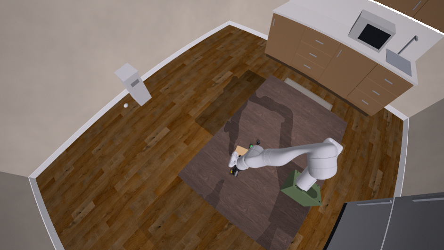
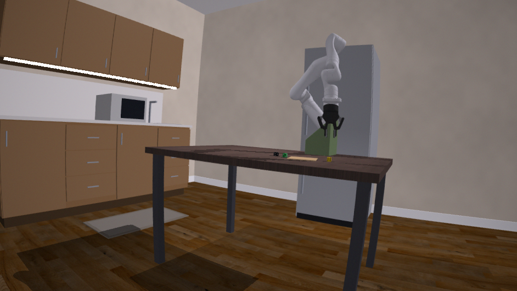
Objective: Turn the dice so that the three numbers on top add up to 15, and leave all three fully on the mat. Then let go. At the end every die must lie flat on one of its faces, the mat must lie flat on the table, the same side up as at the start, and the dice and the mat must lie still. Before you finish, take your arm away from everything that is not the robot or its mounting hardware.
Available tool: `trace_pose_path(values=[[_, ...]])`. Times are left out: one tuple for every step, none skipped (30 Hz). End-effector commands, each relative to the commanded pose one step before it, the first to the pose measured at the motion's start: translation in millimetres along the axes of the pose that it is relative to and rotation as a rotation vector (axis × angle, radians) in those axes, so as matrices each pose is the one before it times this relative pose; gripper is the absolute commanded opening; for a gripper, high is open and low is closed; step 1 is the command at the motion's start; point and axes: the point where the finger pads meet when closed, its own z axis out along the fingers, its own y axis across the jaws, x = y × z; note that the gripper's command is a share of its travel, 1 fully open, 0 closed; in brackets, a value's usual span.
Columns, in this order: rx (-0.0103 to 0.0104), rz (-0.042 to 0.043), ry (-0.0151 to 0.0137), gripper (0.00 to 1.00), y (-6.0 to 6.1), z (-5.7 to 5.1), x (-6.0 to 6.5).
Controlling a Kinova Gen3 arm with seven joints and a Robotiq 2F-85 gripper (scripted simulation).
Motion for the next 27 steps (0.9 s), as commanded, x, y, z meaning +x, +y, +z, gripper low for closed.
trace_pose_path(values=[[-0.00256,-0.00611,-0.01320,0.35,-2.44,1.59,3.53],[0.00043,-0.00002,-0.01230,0.35,-0.10,-0.23,0.73],[-0.00011,-0.00003,-0.01206,0.35,0.06,-0.32,0.63],[-0.00062,-0.00002,-0.01180,0.35,0.20,-0.40,0.54],[-0.00107,0.00000,-0.01151,0.35,0.33,-0.48,0.45],[-0.00147,0.00004,-0.01120,0.35,0.44,-0.54,0.37],[-0.00183,0.00007,-0.01087,0.35,0.54,-0.59,0.30],[-0.00214,0.00012,-0.01052,0.35,0.62,-0.64,0.23],[-0.00170,0.00012,-0.01027,0.35,0.48,-0.57,0.29],[0.00194,-0.00008,-0.01052,0.35,-0.66,-0.06,0.90],[0.00156,-0.00008,-0.01010,0.35,-0.53,-0.11,0.82],[0.00122,-0.00007,-0.00967,0.35,-0.42,-0.15,0.74],[0.00091,-0.00005,-0.00922,0.35,-0.32,-0.18,0.67],[0.00065,-0.00004,-0.00877,0.35,-0.23,-0.21,0.60],[0.00042,-0.00002,-0.00831,0.35,-0.15,-0.23,0.54],[0.00000,0.00000,0.00000,0.35,0.00,0.00,0.00],[0.00000,0.00000,0.00000,0.35,0.00,0.00,0.00],[0.00022,0.00000,-0.00785,0.35,-0.09,-0.25,0.48],[0.00006,0.00001,-0.00738,0.35,-0.03,-0.26,0.43],[-0.00008,0.00003,-0.00691,0.35,0.01,-0.26,0.38],[-0.00019,0.00004,-0.00645,0.35,0.05,-0.26,0.34],[-0.00027,0.00005,-0.00598,0.35,0.07,-0.26,0.30],[-0.00033,0.00006,-0.00553,0.35,0.10,-0.25,0.26],[-0.00038,0.00007,-0.00507,0.35,0.11,-0.24,0.23],[-0.00040,0.00007,-0.00463,0.35,0.12,-0.23,0.20],[-0.00041,0.00007,-0.00420,0.35,0.12,-0.22,0.17],[-0.00041,0.00007,-0.00377,0.35,0.12,-0.20,0.15]])
